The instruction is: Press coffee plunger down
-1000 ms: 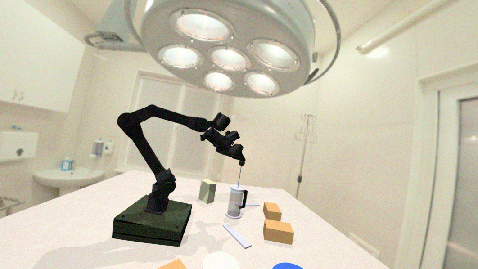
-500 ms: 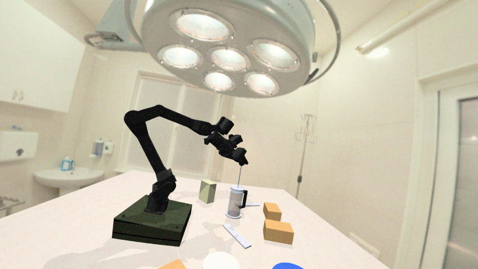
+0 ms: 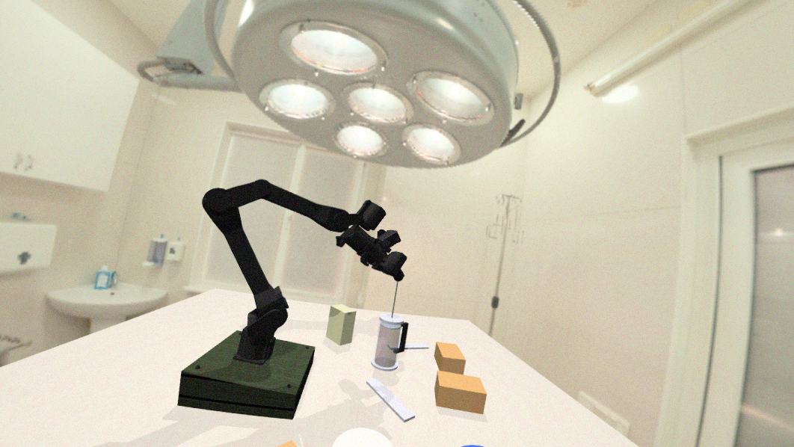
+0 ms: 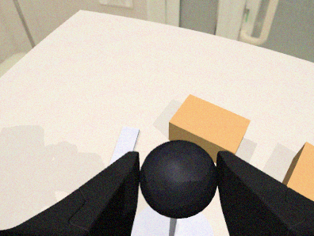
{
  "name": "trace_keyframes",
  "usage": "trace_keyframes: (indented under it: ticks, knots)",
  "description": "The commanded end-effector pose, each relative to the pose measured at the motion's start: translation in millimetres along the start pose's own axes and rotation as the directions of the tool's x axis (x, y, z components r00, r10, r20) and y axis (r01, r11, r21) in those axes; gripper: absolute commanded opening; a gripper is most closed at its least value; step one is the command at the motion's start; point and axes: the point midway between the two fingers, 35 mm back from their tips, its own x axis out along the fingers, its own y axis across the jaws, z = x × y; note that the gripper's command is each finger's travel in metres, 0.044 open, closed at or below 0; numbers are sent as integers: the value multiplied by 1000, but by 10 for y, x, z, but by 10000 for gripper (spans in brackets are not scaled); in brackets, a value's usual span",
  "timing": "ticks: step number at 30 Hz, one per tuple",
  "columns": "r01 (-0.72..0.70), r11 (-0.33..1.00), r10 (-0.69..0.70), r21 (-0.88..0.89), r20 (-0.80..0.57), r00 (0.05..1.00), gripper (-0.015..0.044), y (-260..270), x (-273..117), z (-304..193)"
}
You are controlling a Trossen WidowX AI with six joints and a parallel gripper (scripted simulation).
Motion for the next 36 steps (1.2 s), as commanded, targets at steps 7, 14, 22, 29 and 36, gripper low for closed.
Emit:
trace_keyframes:
  ticks: [7,14,22,29,36]
  knots:
    - [1,1000,-1,3,-1,1000,119,-1,16,-15]
    - [1,1000,-1,3,-1,1000,119,-1,88,-93]
    - [1,1000,-1,3,0,1000,119,0,175,-194]
    - [1,1000,-1,3,0,1000,119,1,249,-284]
    - [1,1000,-1,3,0,1000,119,1,321,-376]
